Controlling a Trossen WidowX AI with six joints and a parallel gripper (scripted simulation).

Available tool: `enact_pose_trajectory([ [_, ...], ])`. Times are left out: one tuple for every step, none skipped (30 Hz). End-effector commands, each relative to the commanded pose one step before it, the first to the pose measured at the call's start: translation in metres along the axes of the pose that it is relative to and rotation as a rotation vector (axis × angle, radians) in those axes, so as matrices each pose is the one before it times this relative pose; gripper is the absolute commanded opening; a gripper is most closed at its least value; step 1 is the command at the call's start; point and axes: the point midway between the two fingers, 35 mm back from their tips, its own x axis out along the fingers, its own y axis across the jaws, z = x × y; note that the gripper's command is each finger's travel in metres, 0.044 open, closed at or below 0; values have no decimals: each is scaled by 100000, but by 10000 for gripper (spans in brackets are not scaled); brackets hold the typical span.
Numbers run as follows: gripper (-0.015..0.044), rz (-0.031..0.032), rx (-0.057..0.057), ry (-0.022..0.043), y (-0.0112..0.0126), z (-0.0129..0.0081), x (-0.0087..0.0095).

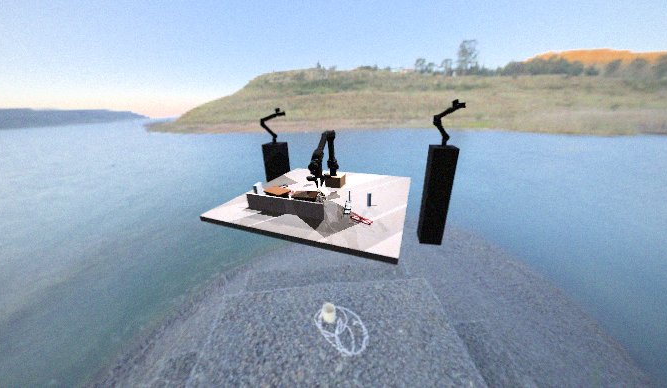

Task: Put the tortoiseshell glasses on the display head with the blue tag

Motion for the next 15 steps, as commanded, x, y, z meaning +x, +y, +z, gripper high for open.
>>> enact_pose_trajectory([
  [120, -1037, 581, -1047, -270, 170, 957],
  [120, -3, 0, 1, -16, -11, 164],
  [120, -3, 0, 0, -17, -10, 163],
  [120, -3, 0, 0, -17, -9, 163],
  [120, -3, 0, 0, -18, -8, 163],
  [120, -3, 0, 0, -19, -7, 162],
  [120, -3, 0, 0, -20, -5, 162],
  [120, -3, 0, 0, -20, -5, 162],
  [120, -3, 0, 0, -21, -3, 161],
  [120, -3, 0, 0, -22, -3, 161],
  [120, -3, 0, 0, -23, -2, 161],
  [120, -3, 0, 0, -23, -1, 160],
  [120, -3, 0, -1, -24, 0, 160],
  [120, -4, 0, -1, -25, 0, 159],
  [120, -4, 0, -1, -26, 1, 159],
])
